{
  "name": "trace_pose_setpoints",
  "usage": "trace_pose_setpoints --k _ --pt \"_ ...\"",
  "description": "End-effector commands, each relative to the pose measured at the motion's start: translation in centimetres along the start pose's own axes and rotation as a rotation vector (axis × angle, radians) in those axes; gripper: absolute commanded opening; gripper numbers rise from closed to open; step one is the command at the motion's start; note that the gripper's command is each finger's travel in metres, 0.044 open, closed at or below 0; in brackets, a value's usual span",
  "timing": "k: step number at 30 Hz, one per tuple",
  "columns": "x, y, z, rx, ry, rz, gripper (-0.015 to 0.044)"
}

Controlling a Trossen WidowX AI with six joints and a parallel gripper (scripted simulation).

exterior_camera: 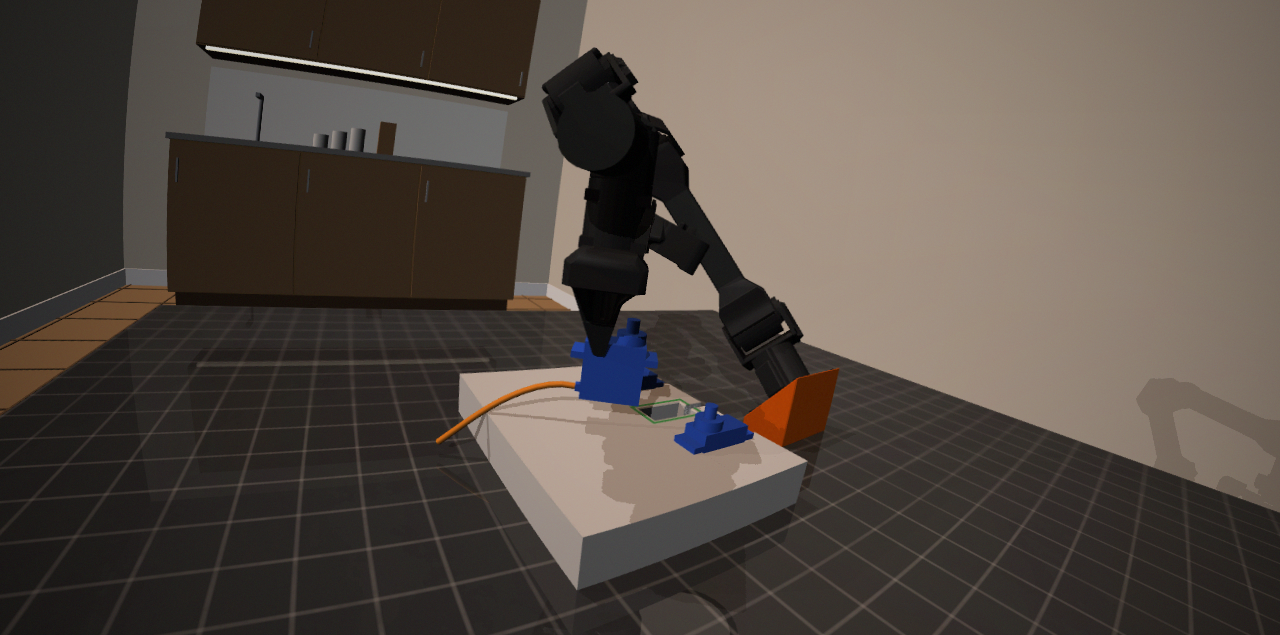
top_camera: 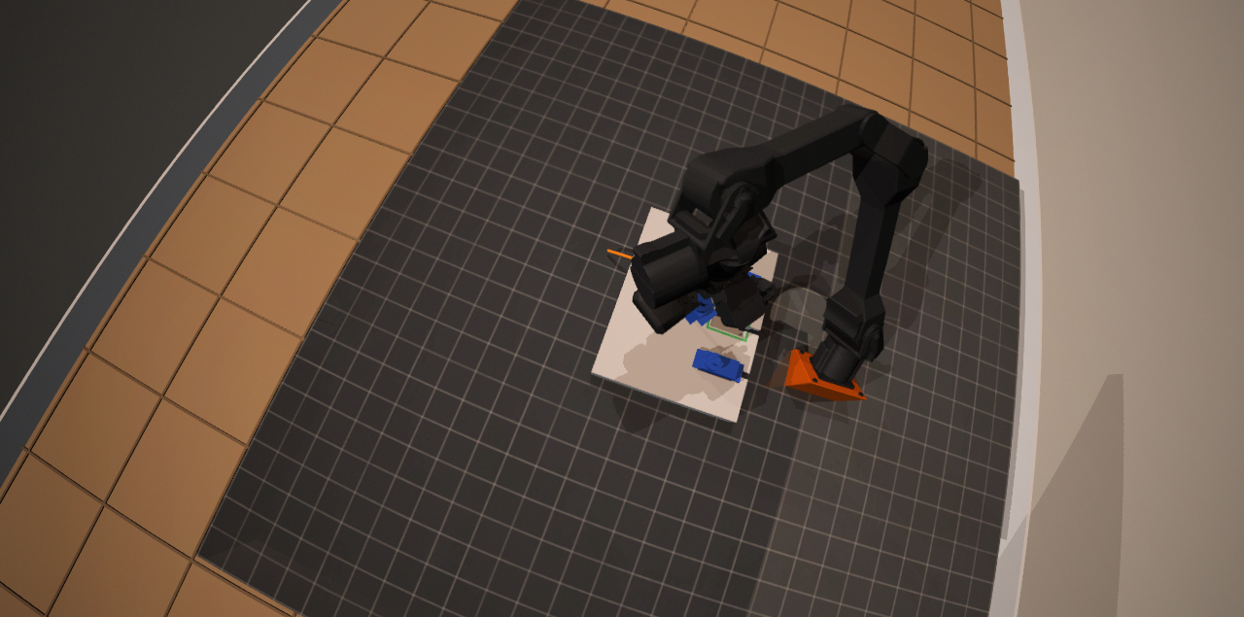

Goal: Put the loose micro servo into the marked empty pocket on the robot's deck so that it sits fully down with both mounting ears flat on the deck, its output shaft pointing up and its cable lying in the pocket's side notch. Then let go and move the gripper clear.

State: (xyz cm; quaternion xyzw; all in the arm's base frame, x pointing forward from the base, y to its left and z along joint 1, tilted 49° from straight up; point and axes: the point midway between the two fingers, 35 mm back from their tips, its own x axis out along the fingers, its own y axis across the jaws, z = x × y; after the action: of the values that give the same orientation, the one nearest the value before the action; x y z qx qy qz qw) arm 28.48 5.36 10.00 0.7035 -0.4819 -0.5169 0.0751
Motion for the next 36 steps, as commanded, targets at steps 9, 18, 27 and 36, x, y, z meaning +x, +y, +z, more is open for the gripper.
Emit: trace_pose_setpoints --k 9,18,27,36 --pt "-0.17 -0.18 0.08 0.439 -0.001 -0.007 0.0000" --pt "-0.17 -0.18 0.08 0.753 -0.002 -0.007 0.0000" --pt "-0.17 -0.18 0.08 1.066 -0.004 -0.006 0.0000" --pt "-0.17 -0.18 0.08 1.380 -0.005 -0.006 0.0000"
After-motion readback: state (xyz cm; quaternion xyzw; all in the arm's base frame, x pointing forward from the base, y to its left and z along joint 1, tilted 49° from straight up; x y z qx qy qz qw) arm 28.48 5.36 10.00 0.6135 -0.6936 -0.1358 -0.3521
